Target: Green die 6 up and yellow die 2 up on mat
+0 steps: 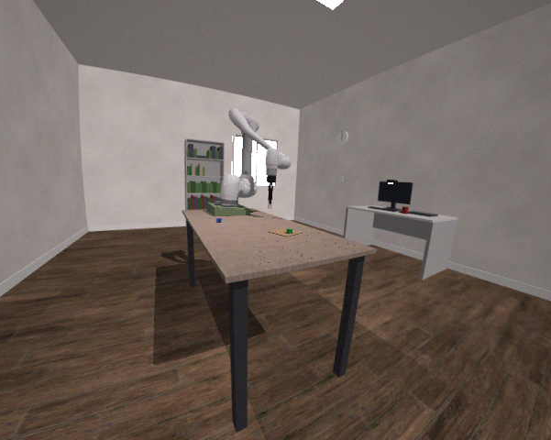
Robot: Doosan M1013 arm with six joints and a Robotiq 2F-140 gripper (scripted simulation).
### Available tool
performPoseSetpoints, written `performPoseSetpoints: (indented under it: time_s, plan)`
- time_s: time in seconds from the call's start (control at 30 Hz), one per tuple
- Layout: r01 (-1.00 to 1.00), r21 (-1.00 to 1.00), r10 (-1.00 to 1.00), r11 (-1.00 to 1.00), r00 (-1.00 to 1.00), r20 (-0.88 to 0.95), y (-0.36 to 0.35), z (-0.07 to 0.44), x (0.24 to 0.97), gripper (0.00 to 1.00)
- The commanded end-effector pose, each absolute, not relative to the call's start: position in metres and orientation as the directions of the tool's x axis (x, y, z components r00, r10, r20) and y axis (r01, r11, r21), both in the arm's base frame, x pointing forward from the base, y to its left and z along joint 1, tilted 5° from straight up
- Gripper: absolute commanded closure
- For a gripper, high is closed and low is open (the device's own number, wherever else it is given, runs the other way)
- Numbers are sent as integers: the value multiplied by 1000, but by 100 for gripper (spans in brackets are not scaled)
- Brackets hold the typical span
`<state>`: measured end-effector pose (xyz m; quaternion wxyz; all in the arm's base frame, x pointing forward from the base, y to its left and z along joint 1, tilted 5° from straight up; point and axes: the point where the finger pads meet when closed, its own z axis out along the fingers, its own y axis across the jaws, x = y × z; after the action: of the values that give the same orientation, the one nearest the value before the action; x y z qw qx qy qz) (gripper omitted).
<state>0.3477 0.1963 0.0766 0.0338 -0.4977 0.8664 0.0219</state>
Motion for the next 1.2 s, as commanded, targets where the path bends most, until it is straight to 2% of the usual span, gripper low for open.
performPoseSetpoints:
  time_s: [0.0, 0.37, 0.43, 0.5, 0.57, 0.8, 1.17]
  plan:
    - [-864, 5, -861, 503, -502, -80, 195, 92, 347, 79]
    - [-867, 5, -864, 498, -497, -80, 195, 96, 347, 79]
    - [-914, -4, -911, 406, -405, -80, 197, 94, 347, 79]
    - [-914, -4, -911, 406, -405, -80, 197, 94, 347, 79]
    - [-961, -15, -959, 275, -273, -78, 199, 91, 346, 79]
    - [-998, -32, -996, 49, -46, -73, 203, 85, 346, 79]
    - [-1000, -30, -993, 5, -2, -115, 203, 83, 345, 79]
